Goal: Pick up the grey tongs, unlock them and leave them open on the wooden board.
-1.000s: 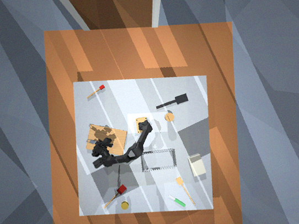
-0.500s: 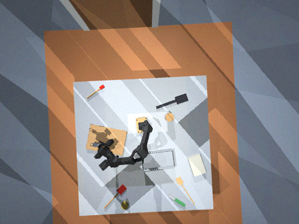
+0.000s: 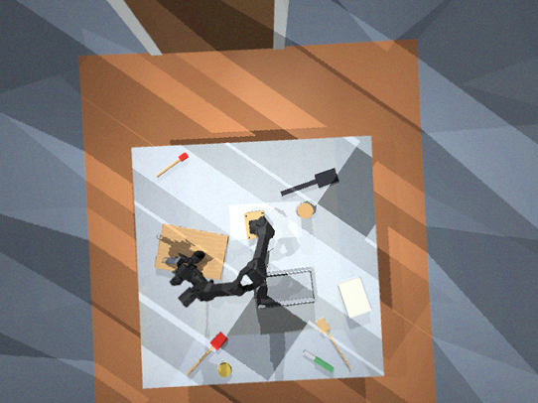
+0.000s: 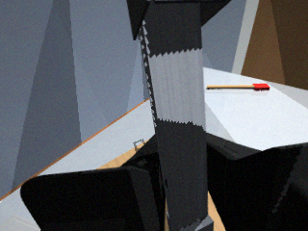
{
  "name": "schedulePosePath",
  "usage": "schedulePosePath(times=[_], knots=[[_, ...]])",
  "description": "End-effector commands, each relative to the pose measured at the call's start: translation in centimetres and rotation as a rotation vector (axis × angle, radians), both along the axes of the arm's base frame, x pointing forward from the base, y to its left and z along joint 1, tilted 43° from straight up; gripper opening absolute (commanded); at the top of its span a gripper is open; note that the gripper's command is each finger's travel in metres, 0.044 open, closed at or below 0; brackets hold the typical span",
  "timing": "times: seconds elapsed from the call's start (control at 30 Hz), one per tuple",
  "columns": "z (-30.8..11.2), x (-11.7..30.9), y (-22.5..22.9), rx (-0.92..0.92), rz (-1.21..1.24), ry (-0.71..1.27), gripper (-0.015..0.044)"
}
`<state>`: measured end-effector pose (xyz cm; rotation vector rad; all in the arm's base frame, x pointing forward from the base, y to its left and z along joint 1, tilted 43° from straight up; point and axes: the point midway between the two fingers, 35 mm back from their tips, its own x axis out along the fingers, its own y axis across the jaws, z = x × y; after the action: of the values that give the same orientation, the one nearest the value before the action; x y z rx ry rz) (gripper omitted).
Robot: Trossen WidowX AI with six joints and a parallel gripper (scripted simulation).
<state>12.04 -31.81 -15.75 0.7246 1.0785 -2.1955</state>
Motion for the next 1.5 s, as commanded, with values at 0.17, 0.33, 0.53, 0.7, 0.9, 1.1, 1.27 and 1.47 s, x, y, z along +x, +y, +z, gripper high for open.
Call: schedulePosePath(times=[0.17,0.33,0.53,0.7,0.9,1.1,1.27,1.47], knots=[[0.4,0.1,-0.4,-0.022,-0.001,-0.003,-0.0150],[0.4,0.1,-0.4,-0.022,-0.001,-0.003,-0.0150],[0.4,0.1,-0.4,-0.022,-0.001,-0.003,-0.0150],[-0.1,-0.1,-0.4,0.030,-0.027,-0.020,-0.0150],[-1.2,-0.7,-0.5,0.152,-0.088,-0.066,-0.0150],[-2.2,-1.3,-0.5,0.270,-0.152,-0.124,-0.0150],[-2.9,-1.7,-0.4,0.363,-0.212,-0.177,-0.0150],[-3.4,-2.0,-0.3,0.468,-0.286,-0.249,-0.0150]])
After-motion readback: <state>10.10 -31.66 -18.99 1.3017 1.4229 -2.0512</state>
